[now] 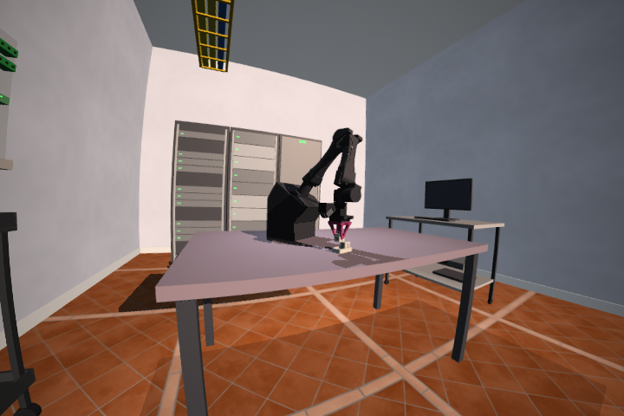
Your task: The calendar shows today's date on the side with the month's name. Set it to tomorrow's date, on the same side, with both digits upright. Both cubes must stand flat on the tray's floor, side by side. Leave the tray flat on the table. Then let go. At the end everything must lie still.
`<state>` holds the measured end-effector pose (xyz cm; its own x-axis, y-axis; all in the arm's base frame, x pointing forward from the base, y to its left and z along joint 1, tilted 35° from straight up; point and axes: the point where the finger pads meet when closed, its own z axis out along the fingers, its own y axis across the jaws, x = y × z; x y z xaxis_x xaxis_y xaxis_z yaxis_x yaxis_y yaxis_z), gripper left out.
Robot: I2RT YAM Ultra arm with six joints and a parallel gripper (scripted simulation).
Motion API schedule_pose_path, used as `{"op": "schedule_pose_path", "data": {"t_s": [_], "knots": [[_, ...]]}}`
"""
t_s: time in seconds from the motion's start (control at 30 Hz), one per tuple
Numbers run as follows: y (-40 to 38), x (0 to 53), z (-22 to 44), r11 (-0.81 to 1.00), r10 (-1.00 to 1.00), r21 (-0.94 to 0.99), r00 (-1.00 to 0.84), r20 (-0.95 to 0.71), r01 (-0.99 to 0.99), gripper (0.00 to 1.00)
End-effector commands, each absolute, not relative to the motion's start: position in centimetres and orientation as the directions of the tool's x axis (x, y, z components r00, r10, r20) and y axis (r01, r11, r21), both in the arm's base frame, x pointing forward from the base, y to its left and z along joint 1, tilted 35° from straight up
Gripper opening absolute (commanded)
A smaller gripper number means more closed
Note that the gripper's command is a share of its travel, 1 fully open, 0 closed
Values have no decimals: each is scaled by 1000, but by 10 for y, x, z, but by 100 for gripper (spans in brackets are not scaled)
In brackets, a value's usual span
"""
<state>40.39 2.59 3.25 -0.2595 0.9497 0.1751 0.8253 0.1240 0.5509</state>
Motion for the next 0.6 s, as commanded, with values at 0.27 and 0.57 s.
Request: {"op": "schedule_pose_path", "data": {"t_s": [0.27, 0.57], "knots": [[22, 411, 34, 116, 955, 548, -245, 167, 828, 27], [24, 412, 34, 115, 955, 543, -244, 172, 832, 27]]}}
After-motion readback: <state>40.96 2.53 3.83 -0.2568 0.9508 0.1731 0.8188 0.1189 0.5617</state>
